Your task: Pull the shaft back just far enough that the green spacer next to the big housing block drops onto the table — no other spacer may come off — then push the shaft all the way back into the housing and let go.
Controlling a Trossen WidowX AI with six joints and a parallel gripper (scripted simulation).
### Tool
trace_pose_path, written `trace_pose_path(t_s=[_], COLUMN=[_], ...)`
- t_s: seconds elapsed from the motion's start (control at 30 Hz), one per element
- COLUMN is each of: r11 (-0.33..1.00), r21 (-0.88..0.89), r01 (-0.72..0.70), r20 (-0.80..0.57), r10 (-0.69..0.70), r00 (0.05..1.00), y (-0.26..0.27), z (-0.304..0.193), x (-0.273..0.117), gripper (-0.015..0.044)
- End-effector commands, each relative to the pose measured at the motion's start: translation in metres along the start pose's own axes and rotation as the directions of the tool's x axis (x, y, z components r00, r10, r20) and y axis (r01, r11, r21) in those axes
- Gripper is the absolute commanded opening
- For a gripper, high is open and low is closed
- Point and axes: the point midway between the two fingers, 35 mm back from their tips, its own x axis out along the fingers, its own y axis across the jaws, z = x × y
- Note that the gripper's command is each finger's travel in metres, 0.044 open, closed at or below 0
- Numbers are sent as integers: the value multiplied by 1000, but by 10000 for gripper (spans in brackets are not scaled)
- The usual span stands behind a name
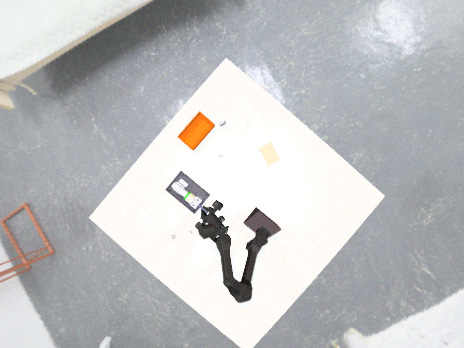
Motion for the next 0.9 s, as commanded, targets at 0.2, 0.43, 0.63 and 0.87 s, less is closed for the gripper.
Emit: trace_pose_path(t_s=[0.2, 0.43, 0.63, 0.87], r11=[1000, 1000, 1000, 1000], r21=[3, 3, 3, 3], r01=[2, 2, 2, 2], r20=[-1, -1, -1, -1], r10=[-2, -2, -2, -2], r00=[1000, 1000, 1000, 1000], y=[0, 0, 0, 0], z=[1, 1, 2, 2], x=[-1, -2, -2, -3], gripper=[0, 0, 0, 0])
